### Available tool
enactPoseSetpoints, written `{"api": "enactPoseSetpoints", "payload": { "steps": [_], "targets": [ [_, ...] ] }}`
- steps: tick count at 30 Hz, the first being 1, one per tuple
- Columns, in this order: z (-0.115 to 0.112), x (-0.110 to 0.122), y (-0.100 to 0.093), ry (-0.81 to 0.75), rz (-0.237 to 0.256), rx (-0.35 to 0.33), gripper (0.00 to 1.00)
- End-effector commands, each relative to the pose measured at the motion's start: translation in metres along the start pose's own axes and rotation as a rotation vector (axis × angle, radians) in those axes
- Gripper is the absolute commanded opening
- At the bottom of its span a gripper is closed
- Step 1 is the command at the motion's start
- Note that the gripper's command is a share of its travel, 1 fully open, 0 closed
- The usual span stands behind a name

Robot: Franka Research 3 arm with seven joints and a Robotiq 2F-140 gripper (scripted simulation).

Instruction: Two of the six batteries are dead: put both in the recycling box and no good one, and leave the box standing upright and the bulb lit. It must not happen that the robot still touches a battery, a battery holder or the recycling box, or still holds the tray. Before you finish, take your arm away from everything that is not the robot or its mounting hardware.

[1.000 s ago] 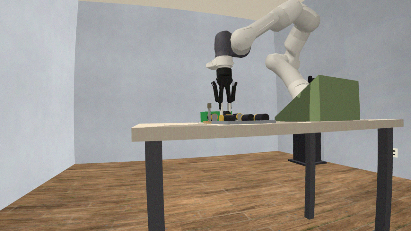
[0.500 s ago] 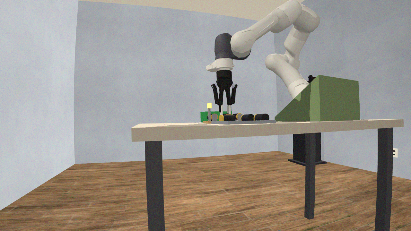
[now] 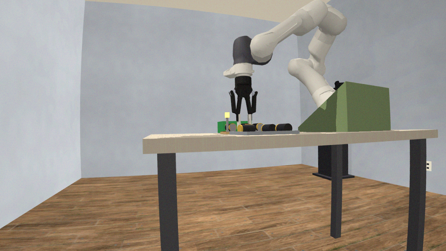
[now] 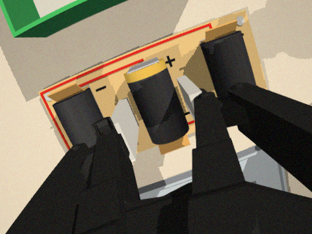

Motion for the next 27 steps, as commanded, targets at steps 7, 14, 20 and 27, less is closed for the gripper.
{"api": "enactPoseSetpoints", "payload": {
  "steps": [7,14,20,27],
  "targets": [
    [-0.001,-0.002,0.000,-0.007,0.005,-0.002,0.29],
    [-0.001,-0.002,0.000,-0.007,0.005,-0.002,0.29],
    [-0.001,-0.002,-0.004,-0.007,0.005,-0.002,0.29],
    [-0.001,-0.002,-0.030,-0.007,0.005,-0.002,0.29]
  ]
}}
Point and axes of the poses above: the point where the finger pads meet when closed, its own y axis out along the fingers, its own x axis across the jaws, z = x × y, the point moved 5 cm from there along -y, back along the fingers, and after that the axes turned 4 degrees about -y, right-handed, at the moved point
